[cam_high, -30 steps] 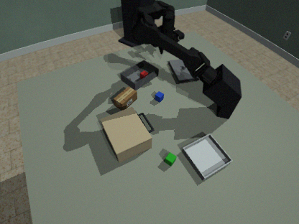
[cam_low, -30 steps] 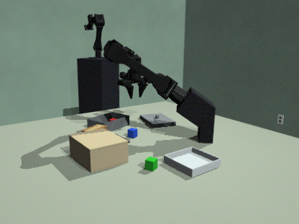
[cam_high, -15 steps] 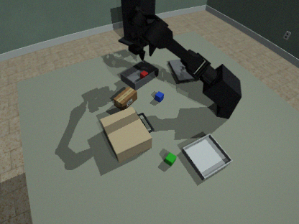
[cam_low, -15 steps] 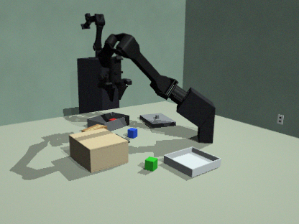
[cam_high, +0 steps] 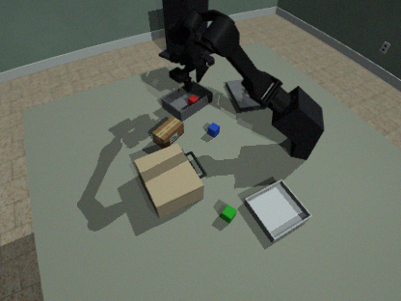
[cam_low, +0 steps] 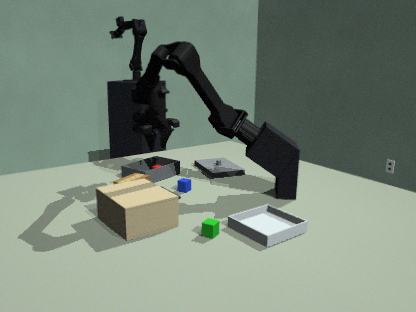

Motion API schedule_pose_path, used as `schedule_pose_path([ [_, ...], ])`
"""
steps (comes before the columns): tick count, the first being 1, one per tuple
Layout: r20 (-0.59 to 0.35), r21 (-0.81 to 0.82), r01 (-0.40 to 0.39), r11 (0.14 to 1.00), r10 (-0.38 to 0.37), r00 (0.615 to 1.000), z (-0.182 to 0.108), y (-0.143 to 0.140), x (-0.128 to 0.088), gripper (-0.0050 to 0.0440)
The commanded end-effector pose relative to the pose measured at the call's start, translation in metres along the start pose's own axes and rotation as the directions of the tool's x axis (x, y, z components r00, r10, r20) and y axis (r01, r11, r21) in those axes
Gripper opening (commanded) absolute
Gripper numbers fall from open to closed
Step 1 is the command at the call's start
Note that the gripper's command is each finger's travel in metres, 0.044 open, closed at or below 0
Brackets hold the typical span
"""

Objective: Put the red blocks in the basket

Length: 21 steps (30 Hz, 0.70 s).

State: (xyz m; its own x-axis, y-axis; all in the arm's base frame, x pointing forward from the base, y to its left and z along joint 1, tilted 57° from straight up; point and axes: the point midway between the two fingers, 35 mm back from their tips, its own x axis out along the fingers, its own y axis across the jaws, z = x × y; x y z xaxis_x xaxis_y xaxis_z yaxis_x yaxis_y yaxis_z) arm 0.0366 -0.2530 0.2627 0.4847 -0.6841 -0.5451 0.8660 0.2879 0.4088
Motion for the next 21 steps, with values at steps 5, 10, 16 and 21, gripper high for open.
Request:
schedule_pose_path([
  [5,-0.007,0.011,0.000,1.000,0.000,1.000,-0.003,-0.001,0.045,0.0268],
  [10,-0.007,0.011,0.000,1.000,0.000,1.000,-0.003,-0.001,0.063,0.0268],
  [16,-0.007,0.011,0.000,1.000,0.000,1.000,-0.003,-0.001,0.063,0.0268],
  [21,-0.007,0.011,0.000,1.000,0.000,1.000,-0.003,-0.001,0.071,0.0268],
])
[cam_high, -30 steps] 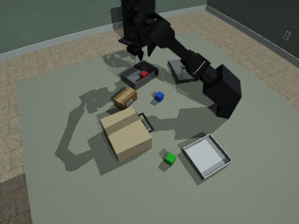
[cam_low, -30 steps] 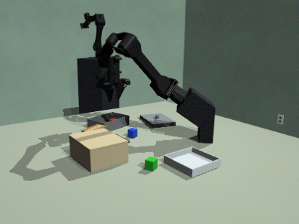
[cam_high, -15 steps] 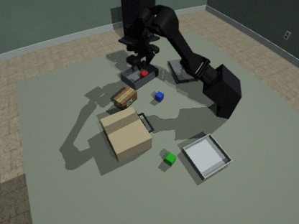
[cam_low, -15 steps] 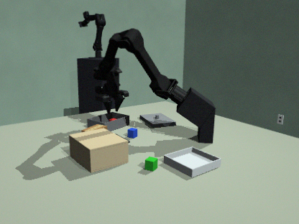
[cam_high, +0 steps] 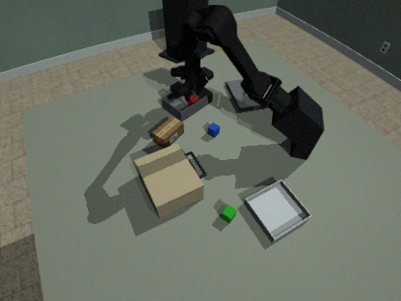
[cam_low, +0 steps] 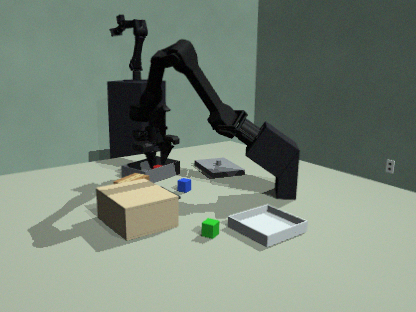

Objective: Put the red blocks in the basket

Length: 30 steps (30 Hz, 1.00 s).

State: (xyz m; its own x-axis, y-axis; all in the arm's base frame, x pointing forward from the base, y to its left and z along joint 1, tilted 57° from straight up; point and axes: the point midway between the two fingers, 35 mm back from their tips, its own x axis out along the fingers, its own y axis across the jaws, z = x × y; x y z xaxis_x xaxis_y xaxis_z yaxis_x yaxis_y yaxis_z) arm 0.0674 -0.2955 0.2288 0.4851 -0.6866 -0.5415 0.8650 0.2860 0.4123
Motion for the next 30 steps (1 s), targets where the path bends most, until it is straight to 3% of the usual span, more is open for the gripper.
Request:
schedule_pose_path([
  [1,-0.011,0.007,0.001,1.000,-0.001,1.000,-0.003,-0.001,0.011,0.0268],
  [8,-0.011,0.007,0.001,1.000,-0.001,1.000,-0.003,-0.001,0.030,0.0268],
  [18,-0.011,0.007,0.001,1.000,-0.001,1.000,-0.003,-0.001,0.031,0.0268],
  [19,-0.011,0.007,0.001,1.000,-0.001,1.000,-0.003,-0.001,0.031,0.0000],
  [30,-0.011,0.007,0.001,1.000,-0.001,1.000,-0.003,-0.001,0.031,0.0000],
])
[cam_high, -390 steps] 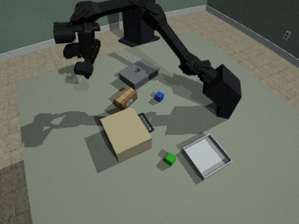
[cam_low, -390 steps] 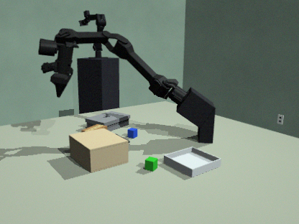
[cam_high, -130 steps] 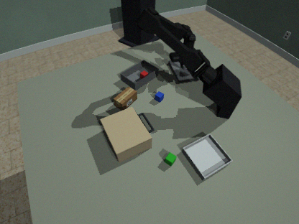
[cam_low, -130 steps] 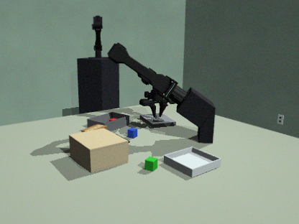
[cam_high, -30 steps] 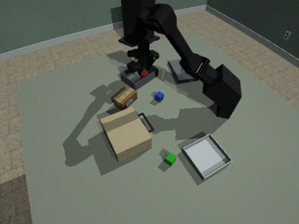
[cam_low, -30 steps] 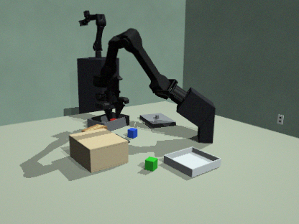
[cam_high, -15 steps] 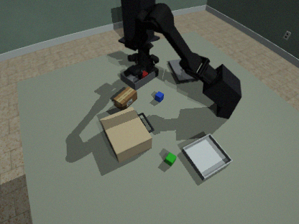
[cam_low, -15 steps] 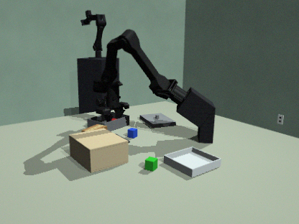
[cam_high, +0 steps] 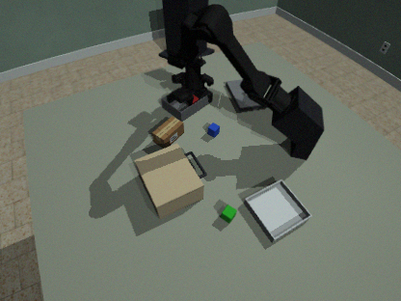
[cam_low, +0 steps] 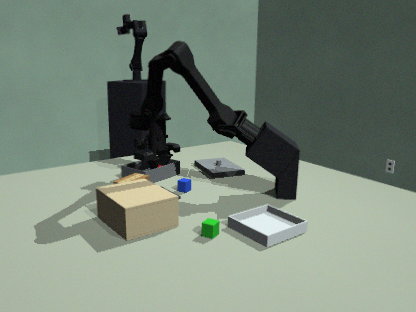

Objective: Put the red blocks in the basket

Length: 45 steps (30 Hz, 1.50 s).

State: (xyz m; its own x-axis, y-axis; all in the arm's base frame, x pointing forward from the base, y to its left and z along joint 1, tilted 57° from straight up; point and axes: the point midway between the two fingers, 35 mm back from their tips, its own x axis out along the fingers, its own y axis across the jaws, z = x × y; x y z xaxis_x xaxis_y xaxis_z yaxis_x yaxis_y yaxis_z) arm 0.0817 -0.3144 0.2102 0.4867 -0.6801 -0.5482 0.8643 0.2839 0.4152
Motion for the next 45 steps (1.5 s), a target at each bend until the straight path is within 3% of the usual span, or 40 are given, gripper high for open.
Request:
schedule_pose_path([
  [1,-0.002,0.004,0.002,1.000,-0.002,1.000,-0.001,0.000,0.001,0.0000],
  [11,-0.002,0.004,0.002,1.000,-0.002,1.000,-0.001,0.000,-0.019,0.0000],
  [18,-0.002,0.004,0.002,1.000,-0.002,1.000,-0.001,0.000,-0.019,0.0000],
  [33,-0.002,0.004,0.002,1.000,-0.002,1.000,0.000,0.000,-0.119,0.0000],
  [43,-0.002,0.004,0.002,1.000,-0.002,1.000,0.000,0.000,-0.127,0.0000],
  [44,-0.002,0.070,0.002,0.998,-0.002,1.000,-0.010,0.003,-0.127,0.0000],
  [45,-0.002,0.004,0.002,1.000,-0.002,1.000,-0.013,0.013,-0.127,0.0000],
])
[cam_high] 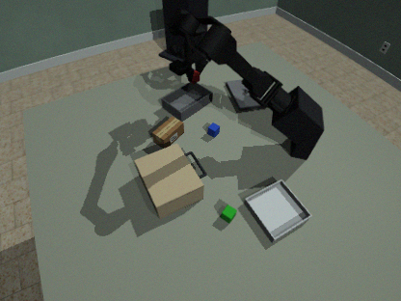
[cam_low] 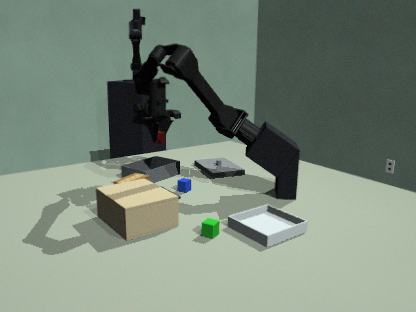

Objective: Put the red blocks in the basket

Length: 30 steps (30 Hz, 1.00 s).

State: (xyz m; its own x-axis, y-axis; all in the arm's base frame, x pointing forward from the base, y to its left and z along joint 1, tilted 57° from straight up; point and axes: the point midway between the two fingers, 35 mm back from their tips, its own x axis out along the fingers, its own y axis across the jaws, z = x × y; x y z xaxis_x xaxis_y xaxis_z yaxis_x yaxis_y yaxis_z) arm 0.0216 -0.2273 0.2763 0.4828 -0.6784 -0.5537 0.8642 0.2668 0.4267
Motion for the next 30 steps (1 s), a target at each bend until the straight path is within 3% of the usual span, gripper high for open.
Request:
schedule_pose_path([
  [1,0.003,-0.083,-0.004,0.997,0.004,1.000,-0.013,0.022,-0.003,0.0000],
  [5,0.003,-0.342,-0.003,0.940,0.004,1.000,-0.025,0.060,-0.003,0.0000],
  [7,0.003,-0.342,-0.003,0.940,0.004,1.000,-0.025,0.060,-0.003,0.0000],
  [10,0.003,-0.510,-0.002,0.860,0.004,1.000,-0.035,0.088,-0.003,0.0000],
  [14,0.003,-0.510,-0.002,0.860,0.004,1.000,-0.036,0.094,-0.003,0.0000],
  [22,0.003,-0.870,0.001,0.494,0.004,1.000,-0.079,0.145,-0.003,0.0000],
  [30,0.003,-0.870,0.001,0.494,0.004,1.000,-0.096,0.168,-0.002,0.0000],
])
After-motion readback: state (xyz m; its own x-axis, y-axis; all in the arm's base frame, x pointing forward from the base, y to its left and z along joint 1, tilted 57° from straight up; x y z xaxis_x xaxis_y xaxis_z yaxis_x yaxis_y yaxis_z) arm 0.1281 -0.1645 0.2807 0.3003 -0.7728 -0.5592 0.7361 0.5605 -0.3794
